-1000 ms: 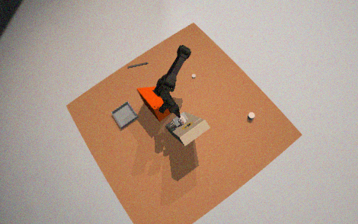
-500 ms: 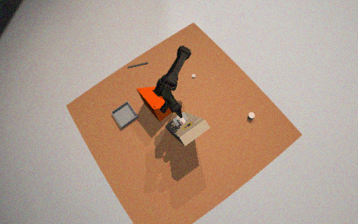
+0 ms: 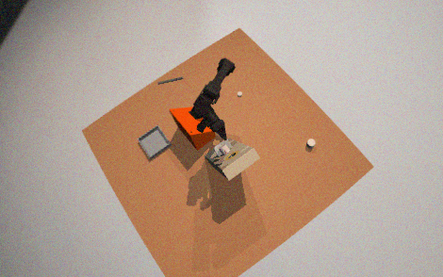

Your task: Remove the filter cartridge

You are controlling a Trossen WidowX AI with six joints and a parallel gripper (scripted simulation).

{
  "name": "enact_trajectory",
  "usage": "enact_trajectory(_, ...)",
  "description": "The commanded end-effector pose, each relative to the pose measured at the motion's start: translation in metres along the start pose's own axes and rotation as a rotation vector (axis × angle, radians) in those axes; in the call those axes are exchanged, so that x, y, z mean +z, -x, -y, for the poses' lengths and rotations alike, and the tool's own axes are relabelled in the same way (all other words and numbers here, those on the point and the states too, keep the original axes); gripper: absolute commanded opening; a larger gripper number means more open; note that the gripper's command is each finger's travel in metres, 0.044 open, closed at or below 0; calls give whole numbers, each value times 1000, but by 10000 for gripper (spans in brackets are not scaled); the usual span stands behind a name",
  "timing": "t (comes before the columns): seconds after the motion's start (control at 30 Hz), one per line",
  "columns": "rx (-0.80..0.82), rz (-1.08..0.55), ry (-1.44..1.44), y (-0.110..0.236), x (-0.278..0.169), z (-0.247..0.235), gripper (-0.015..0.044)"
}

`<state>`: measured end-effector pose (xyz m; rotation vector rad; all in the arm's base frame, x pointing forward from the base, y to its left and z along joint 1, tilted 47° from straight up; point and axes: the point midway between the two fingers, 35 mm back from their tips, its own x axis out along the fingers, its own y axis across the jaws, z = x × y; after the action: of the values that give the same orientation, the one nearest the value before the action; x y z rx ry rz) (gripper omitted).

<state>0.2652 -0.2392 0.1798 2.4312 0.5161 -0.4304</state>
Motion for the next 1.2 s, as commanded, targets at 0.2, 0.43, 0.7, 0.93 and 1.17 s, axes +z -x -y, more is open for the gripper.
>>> enact_trajectory(0.2,-138,-17,492,-15,10,33,305)
enact_trajectory(0.43,-275,-124,1047,-28,15,76,305)
enact_trajectory(0.7,-369,-356,1617,-35,15,121,305)
enact_trajectory(0.93,-371,-363,1630,-35,15,122,305)
enact_trajectory(1.17,-371,-362,1630,-36,15,123,305)
